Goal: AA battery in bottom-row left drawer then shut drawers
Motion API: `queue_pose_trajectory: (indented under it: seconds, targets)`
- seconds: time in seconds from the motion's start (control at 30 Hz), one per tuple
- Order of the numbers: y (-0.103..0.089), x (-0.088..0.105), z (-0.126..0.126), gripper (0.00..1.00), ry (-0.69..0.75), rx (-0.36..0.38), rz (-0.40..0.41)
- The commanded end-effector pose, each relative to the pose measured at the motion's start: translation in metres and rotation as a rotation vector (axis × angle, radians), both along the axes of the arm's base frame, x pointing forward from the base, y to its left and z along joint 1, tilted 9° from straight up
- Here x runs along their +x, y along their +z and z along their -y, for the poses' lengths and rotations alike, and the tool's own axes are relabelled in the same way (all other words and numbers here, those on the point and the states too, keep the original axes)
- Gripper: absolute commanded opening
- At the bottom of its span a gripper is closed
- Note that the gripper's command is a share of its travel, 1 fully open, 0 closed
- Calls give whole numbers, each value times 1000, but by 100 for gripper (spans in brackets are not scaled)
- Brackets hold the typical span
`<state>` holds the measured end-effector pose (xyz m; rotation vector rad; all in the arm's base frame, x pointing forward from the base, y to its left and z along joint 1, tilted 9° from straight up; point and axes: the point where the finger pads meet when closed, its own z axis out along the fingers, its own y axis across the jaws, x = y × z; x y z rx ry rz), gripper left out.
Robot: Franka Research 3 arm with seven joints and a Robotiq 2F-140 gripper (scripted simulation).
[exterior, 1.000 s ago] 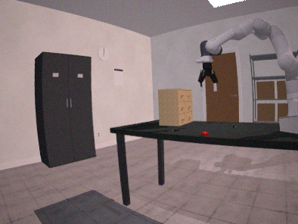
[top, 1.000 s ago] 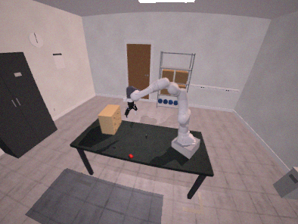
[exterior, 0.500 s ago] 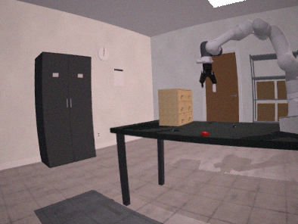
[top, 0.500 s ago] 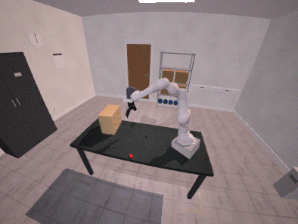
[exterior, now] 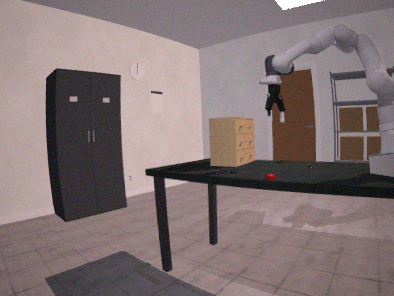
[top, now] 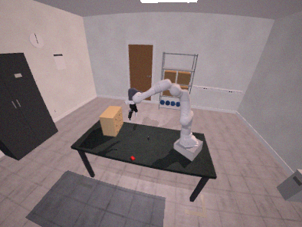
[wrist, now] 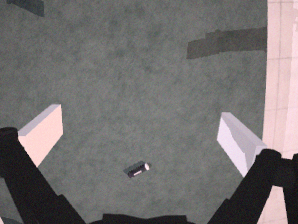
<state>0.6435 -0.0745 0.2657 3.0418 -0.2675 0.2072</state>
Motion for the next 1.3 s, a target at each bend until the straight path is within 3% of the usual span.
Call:
queue_pose_trajectory:
  seconds: [0.0,1.27]
  targets:
    - [-2,0,2,100,72,-10,-5]
    - [-7,1,2,100,229,-31,-20]
